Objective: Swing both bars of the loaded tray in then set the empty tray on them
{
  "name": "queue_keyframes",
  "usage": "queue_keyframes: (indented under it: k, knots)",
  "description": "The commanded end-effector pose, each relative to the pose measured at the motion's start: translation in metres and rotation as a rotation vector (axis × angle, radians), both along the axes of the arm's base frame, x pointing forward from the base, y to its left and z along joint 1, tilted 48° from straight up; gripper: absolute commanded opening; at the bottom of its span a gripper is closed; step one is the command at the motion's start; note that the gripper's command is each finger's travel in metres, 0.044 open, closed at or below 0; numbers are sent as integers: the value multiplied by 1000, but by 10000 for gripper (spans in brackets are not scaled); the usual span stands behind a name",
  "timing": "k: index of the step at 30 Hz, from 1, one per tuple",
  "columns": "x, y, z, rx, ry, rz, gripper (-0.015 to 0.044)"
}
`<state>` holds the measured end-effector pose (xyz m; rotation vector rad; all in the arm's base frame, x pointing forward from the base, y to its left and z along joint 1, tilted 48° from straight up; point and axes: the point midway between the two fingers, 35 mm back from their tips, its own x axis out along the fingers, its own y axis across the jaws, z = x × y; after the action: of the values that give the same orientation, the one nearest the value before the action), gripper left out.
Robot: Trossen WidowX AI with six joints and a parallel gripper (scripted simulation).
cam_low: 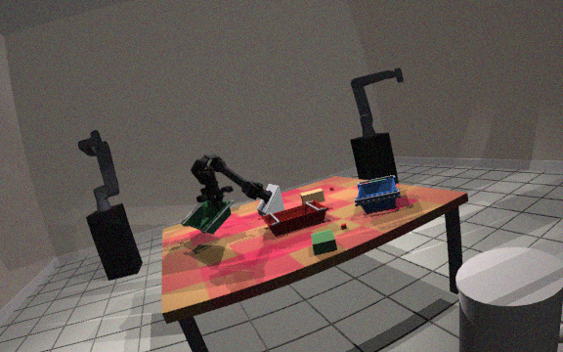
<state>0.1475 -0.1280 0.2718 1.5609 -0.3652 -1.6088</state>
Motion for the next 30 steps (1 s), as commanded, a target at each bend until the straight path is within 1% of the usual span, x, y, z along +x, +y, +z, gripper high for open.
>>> queue_keyframes:
  k: [1, 18, 30]
  knots:
    - [1, -1, 5, -12, -7, 4, 0]
    - [2, 0, 5, -12, -6, 6, 0]
    - [38, 16, -4, 12, 71, 93, 0]
